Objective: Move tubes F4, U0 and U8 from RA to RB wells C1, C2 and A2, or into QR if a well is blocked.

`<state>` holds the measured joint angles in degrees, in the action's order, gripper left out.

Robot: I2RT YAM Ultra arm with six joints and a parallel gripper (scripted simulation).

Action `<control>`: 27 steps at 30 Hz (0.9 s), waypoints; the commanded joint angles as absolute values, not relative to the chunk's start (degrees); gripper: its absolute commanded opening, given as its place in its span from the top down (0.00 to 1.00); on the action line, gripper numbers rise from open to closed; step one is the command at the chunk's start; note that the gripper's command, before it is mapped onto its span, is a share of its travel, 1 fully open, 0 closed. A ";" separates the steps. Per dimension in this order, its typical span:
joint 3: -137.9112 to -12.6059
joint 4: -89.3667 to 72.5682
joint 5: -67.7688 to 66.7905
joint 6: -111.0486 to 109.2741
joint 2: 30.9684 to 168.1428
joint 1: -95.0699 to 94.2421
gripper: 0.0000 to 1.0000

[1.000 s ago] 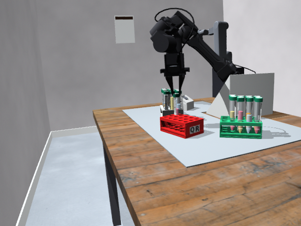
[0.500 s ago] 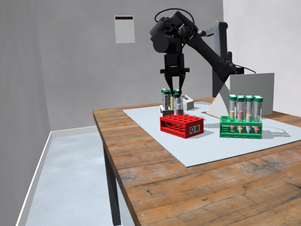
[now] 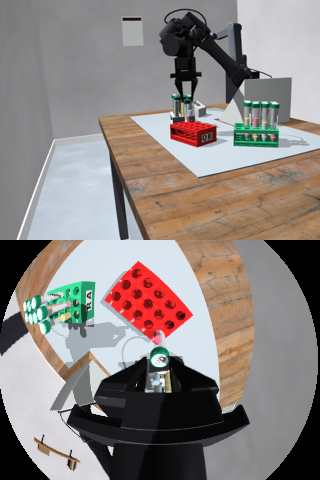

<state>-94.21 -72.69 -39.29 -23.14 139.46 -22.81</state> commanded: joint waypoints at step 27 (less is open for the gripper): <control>-101.52 -81.55 -36.87 -18.35 137.18 -28.10 0.70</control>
<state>-98.98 -78.28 -38.26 -19.97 139.48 -25.74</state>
